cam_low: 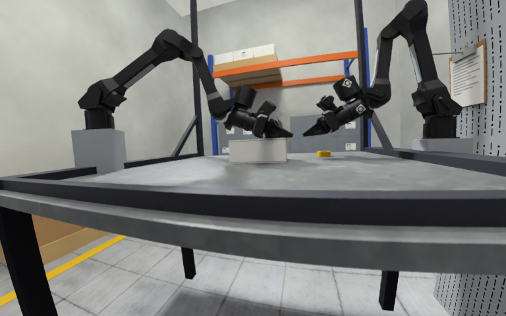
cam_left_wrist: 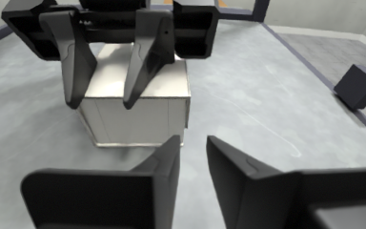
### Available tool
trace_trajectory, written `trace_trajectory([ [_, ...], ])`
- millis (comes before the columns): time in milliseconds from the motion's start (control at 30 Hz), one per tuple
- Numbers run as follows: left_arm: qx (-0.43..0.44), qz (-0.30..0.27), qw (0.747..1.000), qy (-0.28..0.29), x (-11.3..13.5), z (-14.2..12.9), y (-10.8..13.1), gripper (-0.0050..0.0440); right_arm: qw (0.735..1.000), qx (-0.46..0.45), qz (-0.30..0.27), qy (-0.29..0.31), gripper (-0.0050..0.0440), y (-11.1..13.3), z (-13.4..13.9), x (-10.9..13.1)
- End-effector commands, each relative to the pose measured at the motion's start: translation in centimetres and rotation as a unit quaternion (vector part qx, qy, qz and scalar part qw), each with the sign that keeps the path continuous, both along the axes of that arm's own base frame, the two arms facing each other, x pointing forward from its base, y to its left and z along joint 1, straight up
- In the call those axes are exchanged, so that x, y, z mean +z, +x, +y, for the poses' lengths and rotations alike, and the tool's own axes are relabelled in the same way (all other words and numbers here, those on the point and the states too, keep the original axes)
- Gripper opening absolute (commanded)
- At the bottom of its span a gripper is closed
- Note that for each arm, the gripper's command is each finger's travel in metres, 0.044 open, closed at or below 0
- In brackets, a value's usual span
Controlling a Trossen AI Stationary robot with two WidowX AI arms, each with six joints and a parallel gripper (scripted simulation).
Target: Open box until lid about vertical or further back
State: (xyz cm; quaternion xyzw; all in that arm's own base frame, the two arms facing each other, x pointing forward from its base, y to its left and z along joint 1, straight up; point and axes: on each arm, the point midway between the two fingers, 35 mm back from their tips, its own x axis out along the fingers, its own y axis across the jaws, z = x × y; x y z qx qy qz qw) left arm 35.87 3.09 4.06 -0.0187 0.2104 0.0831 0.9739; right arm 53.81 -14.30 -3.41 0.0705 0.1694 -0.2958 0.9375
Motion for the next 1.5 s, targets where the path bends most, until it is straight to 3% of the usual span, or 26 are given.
trace_trajectory([
  [0, 0.002, -0.003, 1.000, 0.000, 0.13, 0.09, 0.12, 0.0080, 0.999, 0.005, 0.036, 0.011, 0.0193, -1.20, 0.10, -3.01],
  [1467, 0.002, -0.003, 1.000, 0.000, 0.13, 0.09, 0.12, 0.0080, 0.999, 0.005, 0.031, 0.010, 0.0193, -0.92, 0.14, -2.69],
])
